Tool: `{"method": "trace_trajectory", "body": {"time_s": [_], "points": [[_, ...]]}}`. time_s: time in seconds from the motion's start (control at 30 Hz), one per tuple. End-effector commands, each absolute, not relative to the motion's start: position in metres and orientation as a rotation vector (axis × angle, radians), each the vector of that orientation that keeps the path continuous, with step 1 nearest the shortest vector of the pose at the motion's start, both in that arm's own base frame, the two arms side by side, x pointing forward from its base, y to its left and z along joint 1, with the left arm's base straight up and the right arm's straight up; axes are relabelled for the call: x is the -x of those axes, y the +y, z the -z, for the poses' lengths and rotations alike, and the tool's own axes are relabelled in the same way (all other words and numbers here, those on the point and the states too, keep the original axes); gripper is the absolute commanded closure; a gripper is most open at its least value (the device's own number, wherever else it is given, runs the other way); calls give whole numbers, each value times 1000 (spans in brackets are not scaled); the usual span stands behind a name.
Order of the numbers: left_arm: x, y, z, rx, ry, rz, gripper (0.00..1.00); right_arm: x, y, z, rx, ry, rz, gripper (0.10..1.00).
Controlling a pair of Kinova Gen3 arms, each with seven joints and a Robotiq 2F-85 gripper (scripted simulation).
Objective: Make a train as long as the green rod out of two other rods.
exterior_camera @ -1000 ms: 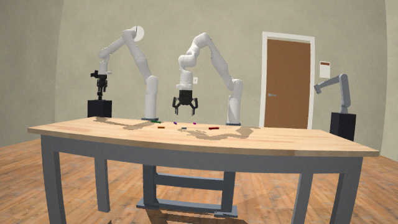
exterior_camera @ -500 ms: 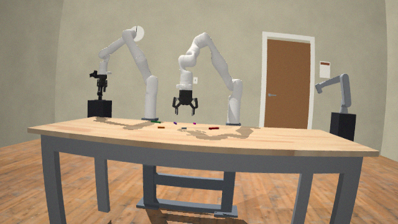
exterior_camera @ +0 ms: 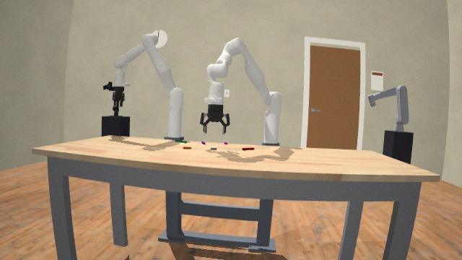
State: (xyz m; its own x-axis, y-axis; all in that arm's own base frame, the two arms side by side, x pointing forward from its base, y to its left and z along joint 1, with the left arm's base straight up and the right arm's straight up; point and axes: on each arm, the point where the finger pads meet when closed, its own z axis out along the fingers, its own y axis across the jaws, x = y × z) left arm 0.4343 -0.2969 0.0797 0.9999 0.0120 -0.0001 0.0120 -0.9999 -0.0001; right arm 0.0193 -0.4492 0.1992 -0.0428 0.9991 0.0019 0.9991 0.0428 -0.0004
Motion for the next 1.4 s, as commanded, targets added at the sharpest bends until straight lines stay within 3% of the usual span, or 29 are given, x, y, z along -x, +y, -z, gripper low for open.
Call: {"method": "trace_trajectory", "body": {"time_s": [0.0,0.7,1.37], "points": [[-435,-297,-81,3143,-19,3,1,-19,-450,-200,2173,-2269,0,99],[-436,-300,-80,3139,89,-3,1,-19,-450,-200,2173,-2269,0,99],[-445,-317,-74,3029,792,-36,1,-19,-450,-200,2173,-2269,0,99]]}}
